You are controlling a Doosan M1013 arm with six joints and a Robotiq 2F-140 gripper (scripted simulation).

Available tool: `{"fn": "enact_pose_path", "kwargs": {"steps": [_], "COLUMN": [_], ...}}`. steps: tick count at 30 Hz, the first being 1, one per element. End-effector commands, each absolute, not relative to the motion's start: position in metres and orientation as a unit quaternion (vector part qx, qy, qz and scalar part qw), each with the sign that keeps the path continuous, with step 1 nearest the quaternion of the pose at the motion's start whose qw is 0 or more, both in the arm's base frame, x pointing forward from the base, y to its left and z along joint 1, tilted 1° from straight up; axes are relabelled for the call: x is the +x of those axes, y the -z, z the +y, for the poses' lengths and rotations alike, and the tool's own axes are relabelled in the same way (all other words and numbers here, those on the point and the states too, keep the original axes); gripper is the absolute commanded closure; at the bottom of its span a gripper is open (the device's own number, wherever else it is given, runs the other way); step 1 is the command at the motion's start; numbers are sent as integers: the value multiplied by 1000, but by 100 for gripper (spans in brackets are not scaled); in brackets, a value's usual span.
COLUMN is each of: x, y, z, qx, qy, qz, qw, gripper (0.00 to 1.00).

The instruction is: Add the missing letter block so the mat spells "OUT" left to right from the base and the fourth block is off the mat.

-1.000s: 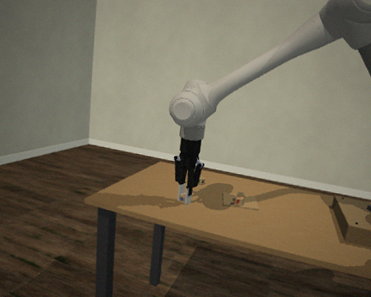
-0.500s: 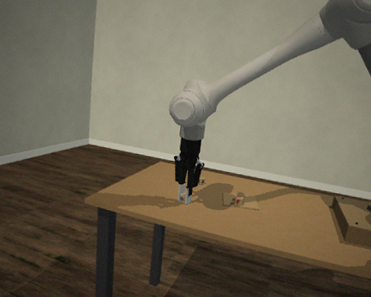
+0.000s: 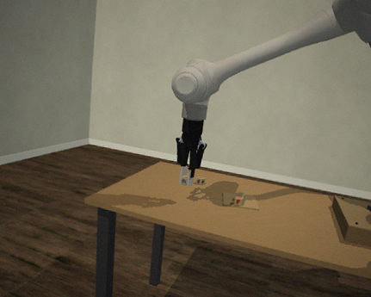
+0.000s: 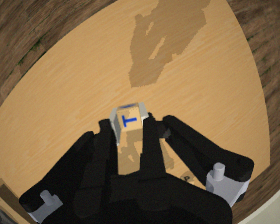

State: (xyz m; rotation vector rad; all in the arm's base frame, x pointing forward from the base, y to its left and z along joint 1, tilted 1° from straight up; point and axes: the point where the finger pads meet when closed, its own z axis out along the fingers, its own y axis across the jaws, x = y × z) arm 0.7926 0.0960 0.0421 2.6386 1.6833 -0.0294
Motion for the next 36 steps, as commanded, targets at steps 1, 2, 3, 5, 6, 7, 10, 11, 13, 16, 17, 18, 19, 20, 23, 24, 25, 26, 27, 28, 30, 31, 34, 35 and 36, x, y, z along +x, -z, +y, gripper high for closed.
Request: {"fn": "enact_pose_path", "kwargs": {"steps": [1,2,3,5,6,7,10,11,13,16,17,18,19,20,23,24,25,26,27,28,30,31,34,35,36], "x": [793,793,793,793,793,793,793,793,793,793,793,793,792,792,788,786,783,780,779,777,773,771,767,767,761], "y": [-54,-59,-63,-69,-70,-70,-70,-70,-70,-70,-70,-70,-71,-71,-71,-72,-72,-73,-73,-73,-74,-74,-75,-75,-76], "z": [96,96,96,97,97,97,97,97,97,96,96,96,96,95,90,87,84,80,78,76,71,68,63,63,56], "qx": [843,843,843,843,843,843,843,843,843,844,844,844,845,848,864,873,883,893,899,905,918,925,936,936,951], "qy": [10,10,10,10,10,10,10,10,10,10,10,10,10,10,9,9,9,9,9,9,9,8,8,8,8], "qz": [538,538,538,538,538,538,538,538,538,537,537,537,535,531,503,488,469,449,438,424,395,381,351,351,310], "qw": [6,6,6,6,6,6,6,6,6,6,6,6,6,6,6,6,6,7,7,7,7,7,7,7,8], "gripper": [84,84,84,84,84,84,84,84,84,84,84,84,84,84,84,84,84,84,84,84,84,84,84,84,84]}}
